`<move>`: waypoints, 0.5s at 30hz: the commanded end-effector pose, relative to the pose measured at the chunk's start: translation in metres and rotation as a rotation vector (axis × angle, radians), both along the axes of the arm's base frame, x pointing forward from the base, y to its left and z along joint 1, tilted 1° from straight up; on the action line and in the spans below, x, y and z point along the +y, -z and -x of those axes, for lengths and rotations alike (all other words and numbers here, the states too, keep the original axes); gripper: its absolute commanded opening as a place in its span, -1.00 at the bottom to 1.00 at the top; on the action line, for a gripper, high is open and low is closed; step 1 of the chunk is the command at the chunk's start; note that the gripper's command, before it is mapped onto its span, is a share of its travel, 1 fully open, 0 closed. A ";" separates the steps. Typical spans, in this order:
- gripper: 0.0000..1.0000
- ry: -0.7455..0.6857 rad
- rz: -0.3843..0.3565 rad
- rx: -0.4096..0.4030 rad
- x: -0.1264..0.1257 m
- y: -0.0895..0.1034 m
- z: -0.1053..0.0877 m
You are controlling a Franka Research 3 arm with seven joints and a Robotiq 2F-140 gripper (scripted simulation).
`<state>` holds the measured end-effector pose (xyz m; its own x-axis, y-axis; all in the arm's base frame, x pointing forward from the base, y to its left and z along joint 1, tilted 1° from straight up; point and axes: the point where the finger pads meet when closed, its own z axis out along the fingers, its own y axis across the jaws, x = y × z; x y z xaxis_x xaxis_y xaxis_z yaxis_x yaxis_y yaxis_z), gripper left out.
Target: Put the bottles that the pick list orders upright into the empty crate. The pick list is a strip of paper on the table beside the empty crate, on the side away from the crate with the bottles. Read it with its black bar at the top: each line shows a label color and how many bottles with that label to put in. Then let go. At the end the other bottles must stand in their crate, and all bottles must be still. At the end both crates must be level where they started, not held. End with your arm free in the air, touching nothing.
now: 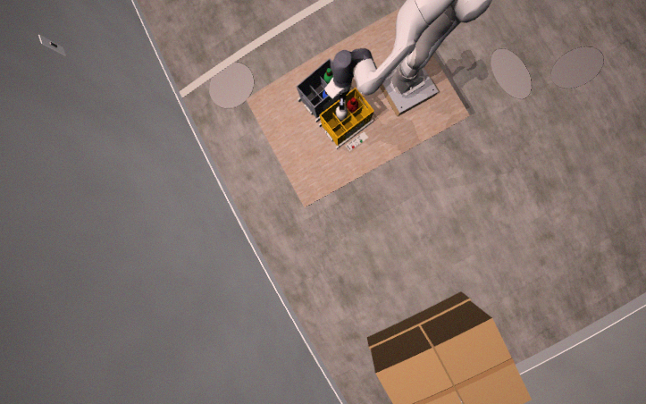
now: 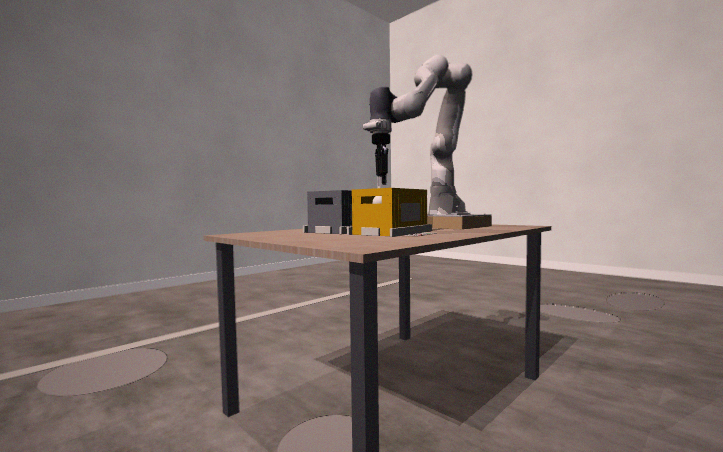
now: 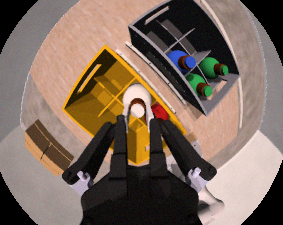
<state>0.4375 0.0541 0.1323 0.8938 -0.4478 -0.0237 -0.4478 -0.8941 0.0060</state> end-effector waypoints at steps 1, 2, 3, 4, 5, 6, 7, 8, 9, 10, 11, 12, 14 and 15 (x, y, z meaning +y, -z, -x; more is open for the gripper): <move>-1.00 0.003 0.002 -0.013 0.001 -0.003 -0.004; -1.00 0.003 0.002 -0.013 0.001 -0.003 -0.004; -1.00 0.003 0.002 -0.013 0.001 -0.003 -0.004; -1.00 0.003 0.002 -0.013 0.001 -0.003 -0.004; -1.00 0.003 0.002 -0.013 0.001 -0.003 -0.004; -1.00 0.003 0.002 -0.013 0.001 -0.003 -0.004; -1.00 0.003 0.002 -0.013 0.001 -0.002 -0.004; -1.00 0.003 0.002 -0.013 0.001 -0.002 -0.004; -1.00 0.003 0.002 -0.013 0.001 -0.001 -0.004; -1.00 0.003 0.002 -0.013 0.001 -0.001 -0.004; -1.00 0.003 0.002 -0.013 0.001 0.000 -0.004; -1.00 0.003 0.002 -0.013 0.001 0.000 -0.004; -1.00 0.003 0.002 -0.013 0.001 0.001 -0.004; -1.00 0.003 0.002 -0.013 0.001 0.001 -0.004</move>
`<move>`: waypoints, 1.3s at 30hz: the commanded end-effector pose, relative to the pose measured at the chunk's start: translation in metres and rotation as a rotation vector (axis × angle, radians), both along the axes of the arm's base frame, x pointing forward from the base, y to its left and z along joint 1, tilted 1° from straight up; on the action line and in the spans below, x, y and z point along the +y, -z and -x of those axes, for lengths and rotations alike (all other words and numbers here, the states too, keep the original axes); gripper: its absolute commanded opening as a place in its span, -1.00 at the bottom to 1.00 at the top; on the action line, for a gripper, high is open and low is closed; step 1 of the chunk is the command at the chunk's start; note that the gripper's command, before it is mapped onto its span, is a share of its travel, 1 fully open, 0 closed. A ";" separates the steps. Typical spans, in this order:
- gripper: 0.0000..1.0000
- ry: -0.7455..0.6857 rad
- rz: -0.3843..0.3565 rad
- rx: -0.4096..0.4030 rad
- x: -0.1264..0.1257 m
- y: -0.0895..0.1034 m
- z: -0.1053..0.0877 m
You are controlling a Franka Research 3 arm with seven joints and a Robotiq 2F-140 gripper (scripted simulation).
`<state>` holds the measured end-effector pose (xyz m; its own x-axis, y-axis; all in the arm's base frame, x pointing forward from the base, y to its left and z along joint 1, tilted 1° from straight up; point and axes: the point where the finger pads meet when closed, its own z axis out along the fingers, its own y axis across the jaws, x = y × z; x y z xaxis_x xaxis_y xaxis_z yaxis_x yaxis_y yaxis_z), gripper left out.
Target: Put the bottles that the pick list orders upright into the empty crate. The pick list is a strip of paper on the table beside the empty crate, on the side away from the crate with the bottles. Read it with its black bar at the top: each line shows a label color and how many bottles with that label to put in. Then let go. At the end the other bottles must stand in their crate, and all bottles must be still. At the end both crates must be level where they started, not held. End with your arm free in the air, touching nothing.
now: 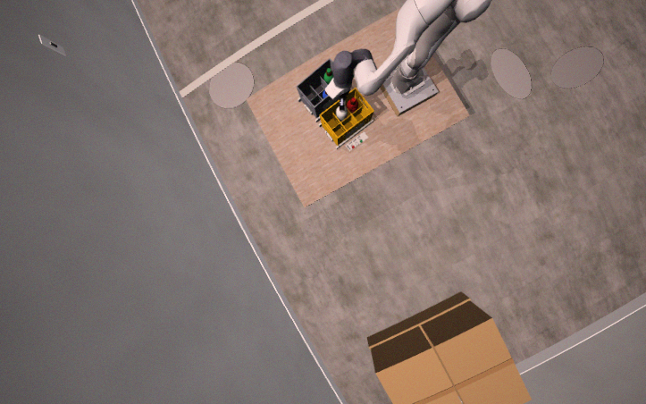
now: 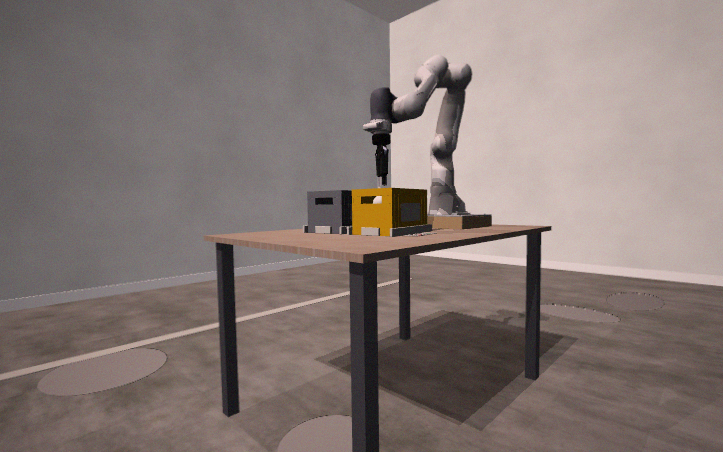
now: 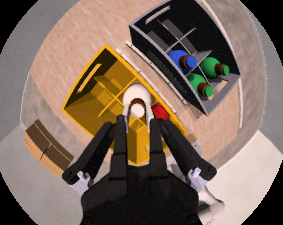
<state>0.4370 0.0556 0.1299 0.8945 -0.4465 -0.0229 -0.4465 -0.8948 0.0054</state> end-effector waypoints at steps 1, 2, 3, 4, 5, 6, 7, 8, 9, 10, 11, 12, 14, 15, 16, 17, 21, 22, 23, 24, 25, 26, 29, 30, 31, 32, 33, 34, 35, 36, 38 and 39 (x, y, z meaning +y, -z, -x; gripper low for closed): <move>-1.00 0.004 0.003 -0.012 -0.001 -0.001 -0.004; -1.00 0.004 0.003 -0.012 -0.001 0.000 -0.004; -1.00 0.004 0.003 -0.012 -0.001 0.000 -0.004; -1.00 0.004 0.003 -0.012 -0.001 0.001 -0.004; -1.00 0.004 0.003 -0.012 -0.001 0.001 -0.004; -1.00 0.004 0.003 -0.012 -0.001 0.002 -0.004; -1.00 0.004 0.003 -0.012 -0.001 0.002 -0.004; -1.00 0.004 0.003 -0.012 -0.001 0.003 -0.004; -1.00 0.004 0.003 -0.012 -0.001 0.003 -0.004; -1.00 0.004 0.003 -0.012 -0.001 0.004 -0.004; -1.00 0.004 0.003 -0.012 -0.001 0.004 -0.004; -1.00 0.004 0.003 -0.012 -0.001 0.005 -0.004; -1.00 0.004 0.003 -0.012 -0.001 0.006 -0.004; -1.00 0.004 0.003 -0.012 -0.001 0.006 -0.004; -1.00 0.004 0.003 -0.012 -0.001 0.006 -0.004; -1.00 0.004 0.003 -0.012 -0.001 0.006 -0.004; -1.00 0.004 0.003 -0.012 -0.001 0.008 -0.004; -1.00 0.004 0.003 -0.012 -0.001 0.009 -0.004; -1.00 0.004 0.003 -0.012 -0.001 0.009 -0.004; -1.00 0.004 0.003 -0.012 -0.001 0.010 -0.004; -1.00 0.004 0.003 -0.012 -0.001 0.010 -0.004; -1.00 0.004 0.003 -0.012 -0.001 0.011 -0.004; -1.00 0.004 0.003 -0.012 -0.001 0.012 -0.004; -1.00 0.004 0.003 -0.012 -0.001 0.013 -0.004; -1.00 0.004 0.003 -0.012 -0.001 0.013 -0.004; -1.00 0.004 0.003 -0.012 -0.001 0.014 -0.004; -1.00 0.004 0.003 -0.012 -0.001 0.014 -0.004; -1.00 0.004 0.003 -0.012 -0.001 0.014 -0.004; -1.00 0.004 0.003 -0.012 -0.001 0.014 -0.004; -1.00 0.004 0.003 -0.012 -0.001 0.015 -0.004; -1.00 0.004 0.003 -0.012 -0.001 0.016 -0.004; -1.00 0.004 0.003 -0.012 -0.001 0.016 -0.004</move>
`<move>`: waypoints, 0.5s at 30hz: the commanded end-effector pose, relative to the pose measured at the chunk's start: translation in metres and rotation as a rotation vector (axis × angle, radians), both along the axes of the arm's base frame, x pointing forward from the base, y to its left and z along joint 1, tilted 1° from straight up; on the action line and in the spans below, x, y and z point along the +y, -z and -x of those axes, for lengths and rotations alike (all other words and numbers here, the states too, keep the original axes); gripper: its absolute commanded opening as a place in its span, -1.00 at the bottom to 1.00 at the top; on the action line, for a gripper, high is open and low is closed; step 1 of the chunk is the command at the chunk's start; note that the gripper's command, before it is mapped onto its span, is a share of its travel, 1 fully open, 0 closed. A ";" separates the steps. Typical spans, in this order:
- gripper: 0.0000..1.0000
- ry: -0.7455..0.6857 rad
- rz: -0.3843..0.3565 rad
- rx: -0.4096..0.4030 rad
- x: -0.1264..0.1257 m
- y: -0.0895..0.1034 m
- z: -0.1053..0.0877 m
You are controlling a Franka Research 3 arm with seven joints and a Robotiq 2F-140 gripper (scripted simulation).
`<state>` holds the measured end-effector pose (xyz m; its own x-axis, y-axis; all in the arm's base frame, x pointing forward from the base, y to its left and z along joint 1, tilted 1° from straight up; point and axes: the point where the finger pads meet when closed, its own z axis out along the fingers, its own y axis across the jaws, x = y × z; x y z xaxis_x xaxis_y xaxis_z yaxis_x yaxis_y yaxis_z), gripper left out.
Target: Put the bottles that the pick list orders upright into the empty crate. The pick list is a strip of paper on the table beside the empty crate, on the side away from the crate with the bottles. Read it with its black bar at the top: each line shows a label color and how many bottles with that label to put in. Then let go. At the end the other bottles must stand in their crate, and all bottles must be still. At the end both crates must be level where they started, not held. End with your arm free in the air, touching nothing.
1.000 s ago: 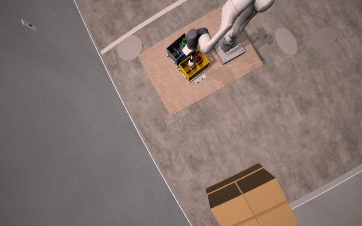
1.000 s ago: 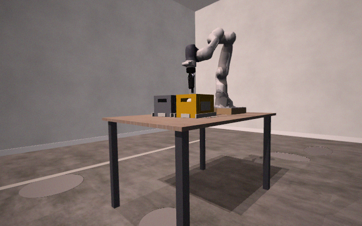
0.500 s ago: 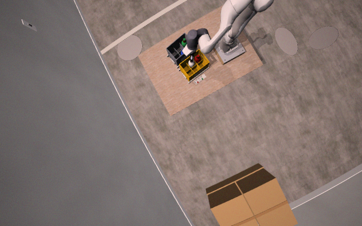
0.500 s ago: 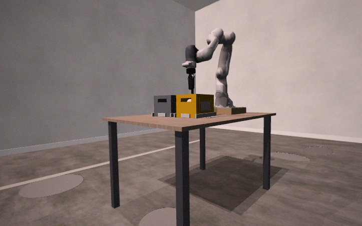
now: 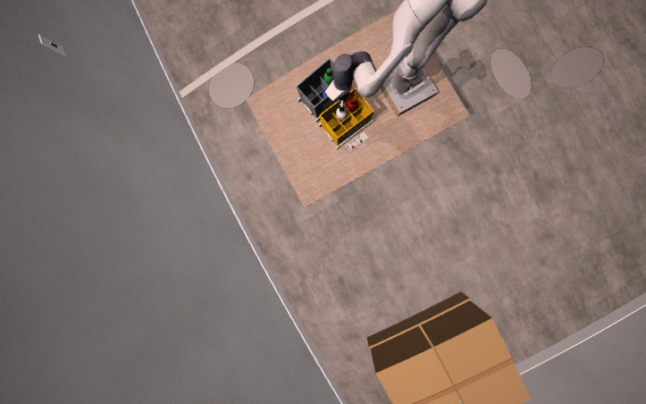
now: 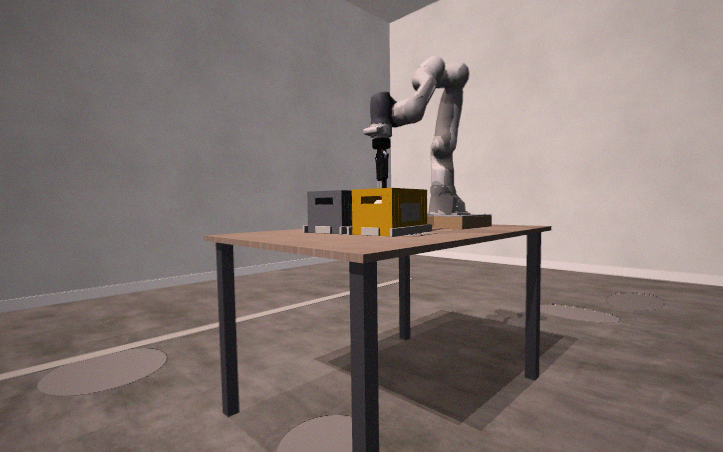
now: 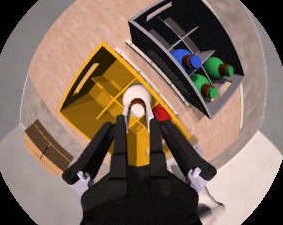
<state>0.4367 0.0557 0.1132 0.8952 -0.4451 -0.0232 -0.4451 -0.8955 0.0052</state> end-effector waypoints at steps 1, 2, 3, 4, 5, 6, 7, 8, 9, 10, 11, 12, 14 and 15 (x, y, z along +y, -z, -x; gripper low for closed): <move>-1.00 0.006 0.003 -0.012 -0.001 0.000 -0.004; -1.00 0.006 0.003 -0.012 -0.001 0.000 -0.004; -1.00 0.006 0.003 -0.012 -0.001 0.001 -0.004; -1.00 0.006 0.003 -0.012 -0.001 0.001 -0.004; -1.00 0.006 0.003 -0.012 -0.001 0.002 -0.004; -1.00 0.006 0.003 -0.012 -0.001 0.002 -0.004; -1.00 0.006 0.003 -0.012 -0.001 0.003 -0.004; -1.00 0.006 0.003 -0.012 -0.001 0.003 -0.004; -1.00 0.006 0.003 -0.012 -0.001 0.004 -0.004; -1.00 0.006 0.003 -0.012 -0.001 0.004 -0.004; -1.00 0.006 0.003 -0.012 -0.001 0.004 -0.004; -1.00 0.006 0.003 -0.012 -0.001 0.004 -0.004; -1.00 0.006 0.003 -0.012 -0.001 0.005 -0.004; -1.00 0.006 0.003 -0.012 -0.001 0.006 -0.004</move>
<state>0.4366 0.0556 0.1066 0.8954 -0.4447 -0.0233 -0.4447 -0.8956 0.0053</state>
